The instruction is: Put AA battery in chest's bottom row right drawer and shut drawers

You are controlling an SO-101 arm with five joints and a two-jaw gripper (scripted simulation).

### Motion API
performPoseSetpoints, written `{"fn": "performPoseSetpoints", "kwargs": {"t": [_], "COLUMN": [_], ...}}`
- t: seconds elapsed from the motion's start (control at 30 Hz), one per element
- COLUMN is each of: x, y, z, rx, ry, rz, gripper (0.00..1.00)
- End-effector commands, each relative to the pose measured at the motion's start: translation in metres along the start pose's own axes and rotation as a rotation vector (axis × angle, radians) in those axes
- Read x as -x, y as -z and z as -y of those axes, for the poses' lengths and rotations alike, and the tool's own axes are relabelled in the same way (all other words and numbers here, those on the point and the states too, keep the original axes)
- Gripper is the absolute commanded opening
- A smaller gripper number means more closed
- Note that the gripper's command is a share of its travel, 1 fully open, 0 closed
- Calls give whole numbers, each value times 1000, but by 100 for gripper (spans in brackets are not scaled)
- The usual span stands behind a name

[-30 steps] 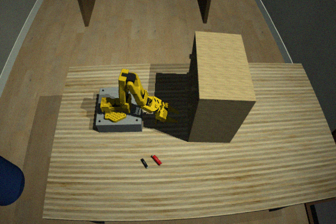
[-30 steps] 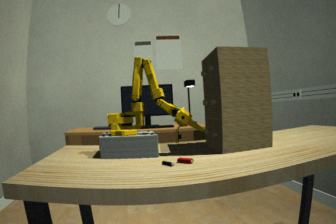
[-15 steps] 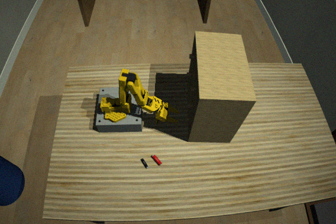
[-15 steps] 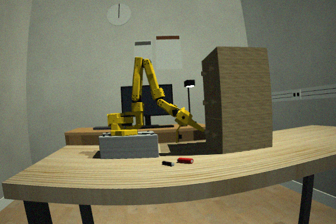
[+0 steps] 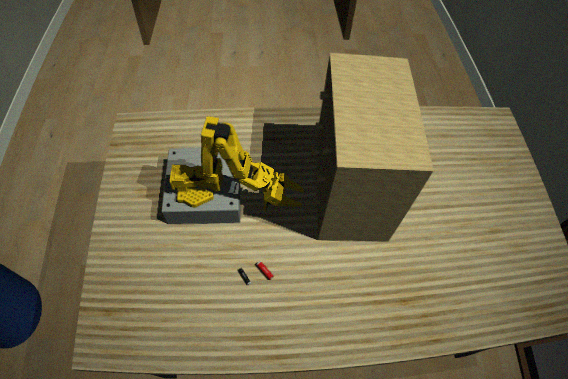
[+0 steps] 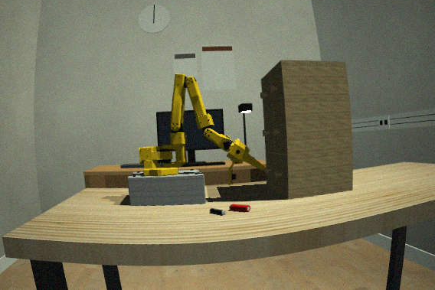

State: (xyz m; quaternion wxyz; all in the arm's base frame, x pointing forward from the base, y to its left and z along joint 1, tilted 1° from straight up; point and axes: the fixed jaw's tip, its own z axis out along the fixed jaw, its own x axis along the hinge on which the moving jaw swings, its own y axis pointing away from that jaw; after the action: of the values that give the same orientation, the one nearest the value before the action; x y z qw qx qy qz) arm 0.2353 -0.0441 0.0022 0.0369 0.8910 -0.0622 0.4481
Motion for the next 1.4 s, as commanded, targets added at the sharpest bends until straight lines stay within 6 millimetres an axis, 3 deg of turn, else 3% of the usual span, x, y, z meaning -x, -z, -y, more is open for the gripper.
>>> {"fn": "performPoseSetpoints", "kwargs": {"t": [0.0,0.2,0.37,0.77,0.93,1.37], "x": [-1,-1,-4,-4,-5,-5], "y": [-2,-2,-17,-17,-33,-37], "z": [3,3,4,4,4,4], "rx": [-10,-10,-12,-12,-13,-13], "ry": [12,12,11,11,11,11], "rz": [-3,-3,-3,-3,-3,-3], "gripper": [21,21,21,21,21,21]}}
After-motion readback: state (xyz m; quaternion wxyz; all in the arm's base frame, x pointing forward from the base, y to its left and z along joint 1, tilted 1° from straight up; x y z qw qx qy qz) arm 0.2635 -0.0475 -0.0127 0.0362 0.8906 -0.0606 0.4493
